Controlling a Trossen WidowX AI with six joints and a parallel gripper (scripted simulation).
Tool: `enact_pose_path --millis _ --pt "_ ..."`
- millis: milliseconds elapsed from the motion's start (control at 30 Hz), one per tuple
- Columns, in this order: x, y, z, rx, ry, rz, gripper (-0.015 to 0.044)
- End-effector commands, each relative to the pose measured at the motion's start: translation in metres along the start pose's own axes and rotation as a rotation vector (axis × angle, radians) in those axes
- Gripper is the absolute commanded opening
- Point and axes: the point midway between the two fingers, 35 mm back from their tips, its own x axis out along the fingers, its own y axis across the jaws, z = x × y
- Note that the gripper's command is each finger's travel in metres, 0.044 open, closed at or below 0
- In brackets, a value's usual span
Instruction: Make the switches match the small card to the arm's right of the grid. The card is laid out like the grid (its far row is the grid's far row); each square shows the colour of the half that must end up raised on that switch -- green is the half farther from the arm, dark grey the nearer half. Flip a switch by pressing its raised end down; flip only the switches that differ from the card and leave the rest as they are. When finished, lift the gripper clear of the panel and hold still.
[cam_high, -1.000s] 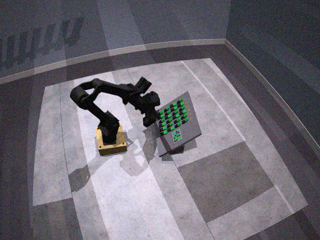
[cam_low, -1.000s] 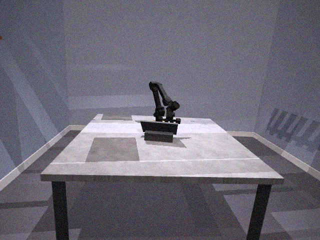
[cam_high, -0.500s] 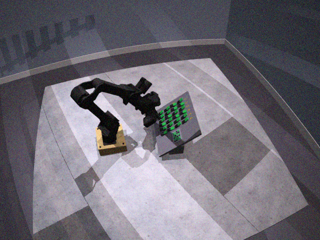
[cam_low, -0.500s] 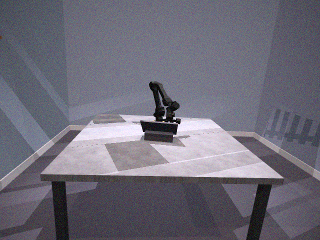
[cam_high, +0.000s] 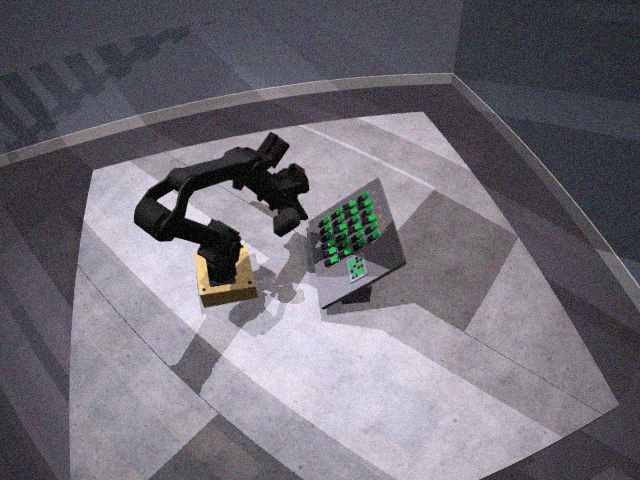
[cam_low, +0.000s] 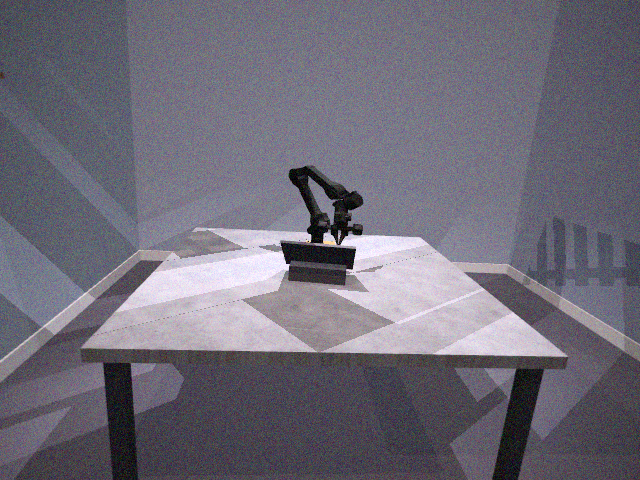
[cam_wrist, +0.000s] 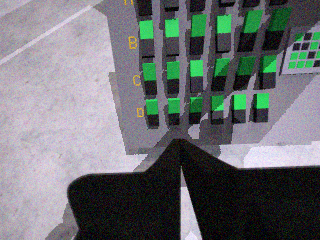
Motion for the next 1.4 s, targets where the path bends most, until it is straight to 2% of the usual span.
enact_pose_path --millis 0,400,533,667,1367 --pt "-0.005 -0.006 0.002 0.008 0.001 -0.003 0.0000" --pt "-0.007 -0.080 0.002 0.002 -0.005 -0.007 0.0000" --pt "-0.005 -0.080 0.002 0.002 -0.008 -0.007 0.0000" --pt "0.026 -0.081 0.001 0.001 -0.032 -0.007 0.0000" --pt "0.047 -0.081 0.002 0.001 -0.035 -0.008 0.0000"
